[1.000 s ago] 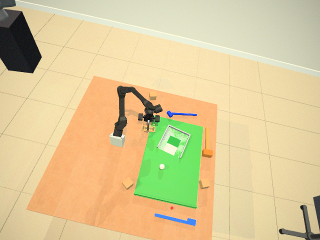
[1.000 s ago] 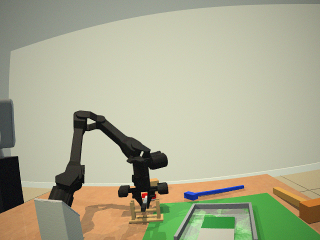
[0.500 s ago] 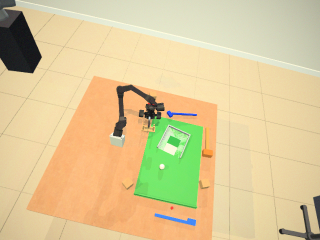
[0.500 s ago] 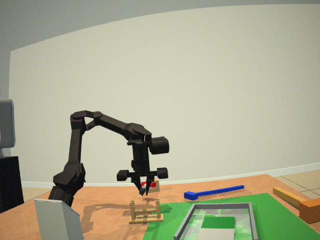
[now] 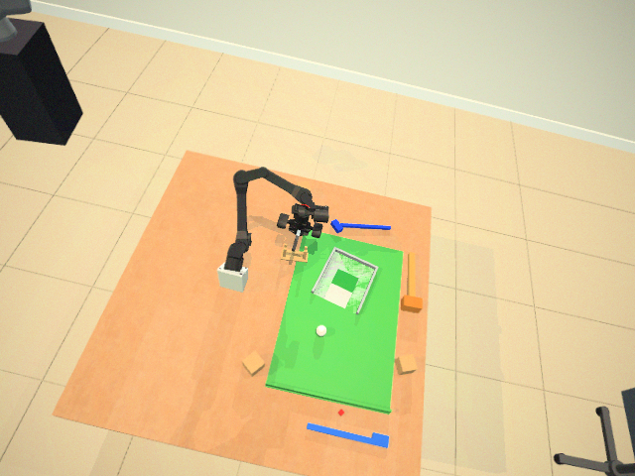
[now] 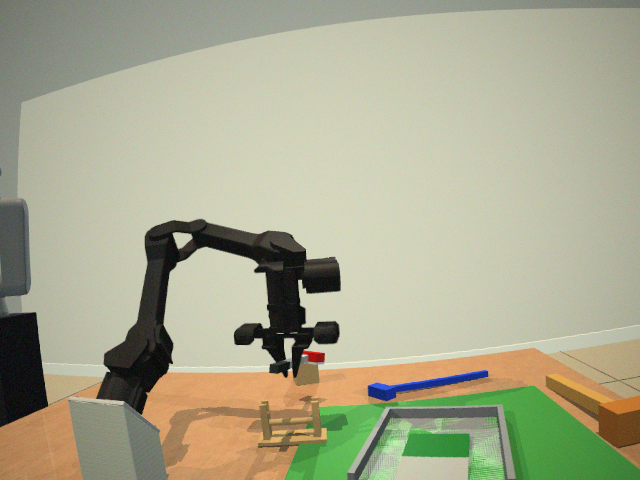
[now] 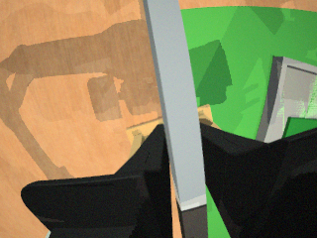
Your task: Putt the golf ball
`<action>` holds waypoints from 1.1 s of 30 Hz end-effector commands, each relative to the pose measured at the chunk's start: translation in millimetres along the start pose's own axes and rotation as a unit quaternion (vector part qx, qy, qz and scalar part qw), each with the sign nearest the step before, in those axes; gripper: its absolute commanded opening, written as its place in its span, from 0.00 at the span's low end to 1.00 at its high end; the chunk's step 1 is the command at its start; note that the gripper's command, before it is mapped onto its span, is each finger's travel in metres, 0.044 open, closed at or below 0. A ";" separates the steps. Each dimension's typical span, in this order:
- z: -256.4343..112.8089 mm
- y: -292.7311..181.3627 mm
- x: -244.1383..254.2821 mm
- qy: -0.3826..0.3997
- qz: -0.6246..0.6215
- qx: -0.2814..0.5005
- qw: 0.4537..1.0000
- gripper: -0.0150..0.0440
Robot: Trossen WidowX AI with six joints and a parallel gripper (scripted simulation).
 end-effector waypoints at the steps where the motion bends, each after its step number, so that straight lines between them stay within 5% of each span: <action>1: -5.4 -7.9 -15.6 -0.001 0.073 -0.006 0.997 0.25; 16: -24.7 -64.8 -69.7 -0.001 0.355 -0.023 0.935 0.25; 33: -53.2 -134.6 -109.7 0.043 0.662 -0.085 0.743 0.25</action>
Point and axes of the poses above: the point midway between the two fingers, 35 mm back from their tips, its own z axis out along the fingers, its own x axis across the jaws, y = z × x, the point moved 3 cm from there along -z, back along the fingers, and after that the axes turned 11 degrees about z, right-handed, at the moved point
